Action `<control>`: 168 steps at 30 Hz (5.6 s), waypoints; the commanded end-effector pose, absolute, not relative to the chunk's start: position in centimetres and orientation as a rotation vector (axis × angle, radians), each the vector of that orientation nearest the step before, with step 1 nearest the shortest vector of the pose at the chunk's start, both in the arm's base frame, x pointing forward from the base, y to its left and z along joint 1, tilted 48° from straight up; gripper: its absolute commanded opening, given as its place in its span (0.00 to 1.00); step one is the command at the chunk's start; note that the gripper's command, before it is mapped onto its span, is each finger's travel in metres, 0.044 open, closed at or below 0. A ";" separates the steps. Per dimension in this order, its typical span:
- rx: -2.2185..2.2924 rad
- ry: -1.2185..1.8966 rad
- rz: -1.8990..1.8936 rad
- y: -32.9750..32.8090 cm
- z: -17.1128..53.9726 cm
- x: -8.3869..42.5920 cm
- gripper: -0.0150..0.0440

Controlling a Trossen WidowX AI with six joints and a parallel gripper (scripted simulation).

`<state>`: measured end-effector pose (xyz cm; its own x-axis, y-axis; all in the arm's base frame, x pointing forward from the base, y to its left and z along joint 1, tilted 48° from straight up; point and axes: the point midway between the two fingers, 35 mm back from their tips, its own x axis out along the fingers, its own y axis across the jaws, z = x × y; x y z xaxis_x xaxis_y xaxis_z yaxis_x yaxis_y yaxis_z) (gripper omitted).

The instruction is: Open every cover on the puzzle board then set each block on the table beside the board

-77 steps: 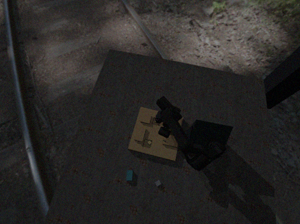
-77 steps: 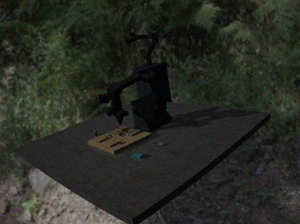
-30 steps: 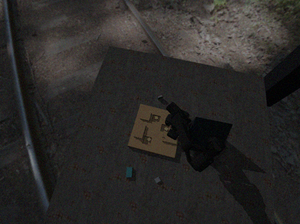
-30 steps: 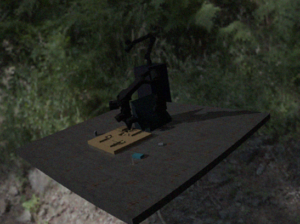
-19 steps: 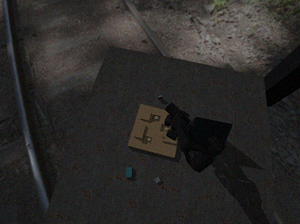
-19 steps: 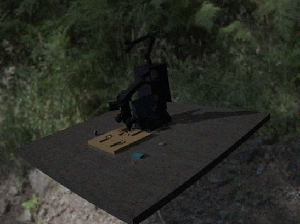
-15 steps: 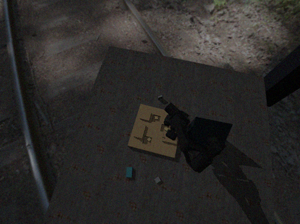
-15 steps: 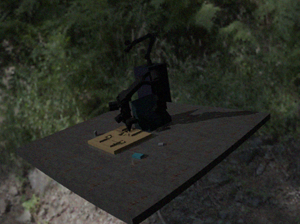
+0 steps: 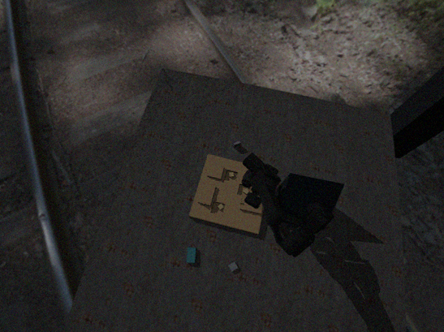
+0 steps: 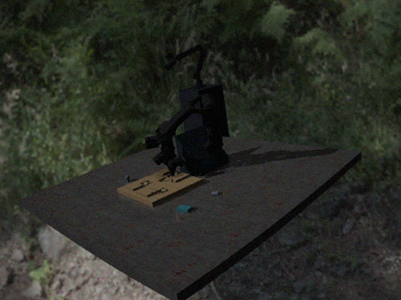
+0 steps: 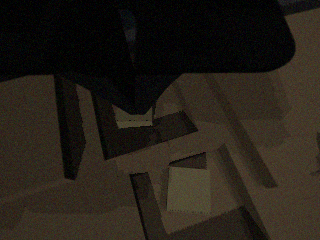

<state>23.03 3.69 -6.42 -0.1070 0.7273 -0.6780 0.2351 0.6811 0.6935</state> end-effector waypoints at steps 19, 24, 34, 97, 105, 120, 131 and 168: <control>0.792 1.664 0.510 4.0 -6.3 23.1 0.25; 0.792 1.664 0.510 4.0 -6.3 23.1 0.25; 0.792 1.664 0.505 3.2 -6.0 23.1 0.25; 0.791 1.664 0.508 1.5 -4.7 23.3 0.50; 0.791 1.664 0.508 1.8 -4.9 23.2 0.50; 0.791 1.664 0.509 2.9 -5.9 23.1 0.50; 0.791 1.664 0.509 3.2 -6.1 23.1 0.50; 0.783 1.659 0.510 3.4 -6.3 23.2 0.39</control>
<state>23.06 3.71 -6.55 -0.1034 0.7308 -0.6748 0.2268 0.6778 0.6993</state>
